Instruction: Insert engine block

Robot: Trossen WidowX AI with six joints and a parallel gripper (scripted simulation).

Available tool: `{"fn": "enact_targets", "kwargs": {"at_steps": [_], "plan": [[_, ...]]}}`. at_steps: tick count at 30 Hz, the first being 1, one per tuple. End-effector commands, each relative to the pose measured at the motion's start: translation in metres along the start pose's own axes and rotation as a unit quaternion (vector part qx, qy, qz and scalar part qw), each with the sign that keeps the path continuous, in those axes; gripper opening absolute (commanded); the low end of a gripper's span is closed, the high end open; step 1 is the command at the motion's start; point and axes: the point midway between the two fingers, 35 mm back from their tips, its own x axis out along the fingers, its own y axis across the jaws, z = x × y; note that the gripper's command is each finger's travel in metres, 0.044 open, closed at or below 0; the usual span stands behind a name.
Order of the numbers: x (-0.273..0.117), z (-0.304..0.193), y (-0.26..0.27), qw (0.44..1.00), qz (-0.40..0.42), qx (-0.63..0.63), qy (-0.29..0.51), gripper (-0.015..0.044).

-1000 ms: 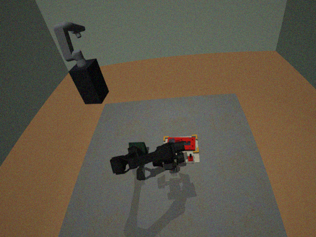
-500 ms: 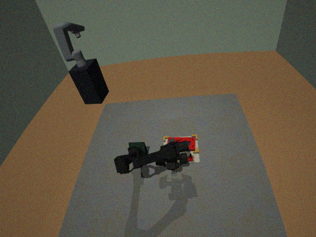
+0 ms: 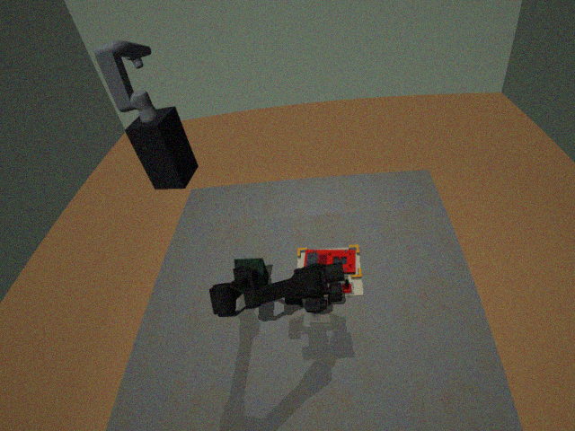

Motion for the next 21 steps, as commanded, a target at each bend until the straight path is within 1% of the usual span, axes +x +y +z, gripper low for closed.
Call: {"fn": "enact_targets", "kwargs": {"at_steps": [1, 7, 18, 21], "plan": [[0.0082, -0.0003, -0.0024, 1.000, -0.003, -0.005, -0.003, 0.0440], [0.0153, -0.0001, -0.0028, 1.000, -0.003, -0.005, -0.004, 0.0440], [0.0153, -0.0001, -0.0028, 1.000, -0.003, -0.005, -0.004, 0.0151], [0.0153, -0.0001, -0.0028, 1.000, -0.003, -0.005, -0.004, 0.0131]]}}
